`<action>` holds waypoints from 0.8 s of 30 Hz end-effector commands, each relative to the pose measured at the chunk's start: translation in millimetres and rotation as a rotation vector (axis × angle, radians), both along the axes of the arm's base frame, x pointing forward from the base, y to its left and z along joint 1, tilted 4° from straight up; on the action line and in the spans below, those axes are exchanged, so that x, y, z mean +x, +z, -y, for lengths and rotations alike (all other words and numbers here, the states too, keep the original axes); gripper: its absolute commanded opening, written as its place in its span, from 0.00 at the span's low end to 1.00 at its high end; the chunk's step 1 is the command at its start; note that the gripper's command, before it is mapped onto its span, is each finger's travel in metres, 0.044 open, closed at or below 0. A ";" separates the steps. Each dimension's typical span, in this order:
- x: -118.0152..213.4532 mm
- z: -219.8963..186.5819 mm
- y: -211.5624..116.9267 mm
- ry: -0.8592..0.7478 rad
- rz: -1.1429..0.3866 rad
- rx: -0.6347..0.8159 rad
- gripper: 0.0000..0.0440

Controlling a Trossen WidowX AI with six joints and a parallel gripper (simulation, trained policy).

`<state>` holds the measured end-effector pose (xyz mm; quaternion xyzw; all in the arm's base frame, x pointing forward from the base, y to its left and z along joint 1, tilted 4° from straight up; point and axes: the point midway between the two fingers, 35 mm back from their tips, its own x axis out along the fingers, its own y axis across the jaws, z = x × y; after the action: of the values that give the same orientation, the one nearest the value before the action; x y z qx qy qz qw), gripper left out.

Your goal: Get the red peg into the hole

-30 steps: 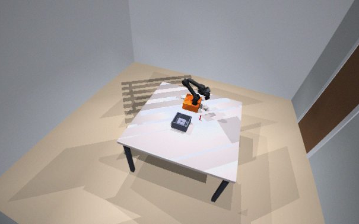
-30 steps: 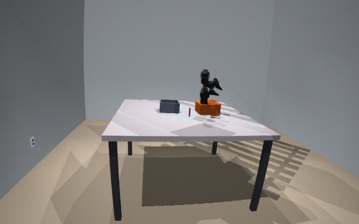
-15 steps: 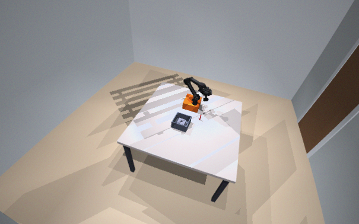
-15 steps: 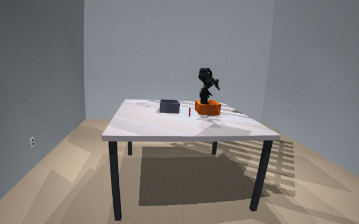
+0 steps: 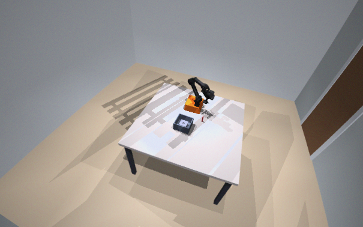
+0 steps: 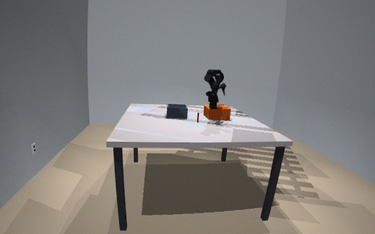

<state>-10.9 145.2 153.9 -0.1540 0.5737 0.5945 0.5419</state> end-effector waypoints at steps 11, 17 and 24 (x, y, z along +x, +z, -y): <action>38.1 0.0 -7.6 -0.409 -0.050 -0.202 1.00; 53.4 3.3 -12.8 -0.595 -0.080 -0.292 1.00; 70.3 8.7 -20.0 -0.812 -0.117 -0.398 1.00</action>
<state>52.6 137.1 135.7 0.0022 0.7138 0.2541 0.6526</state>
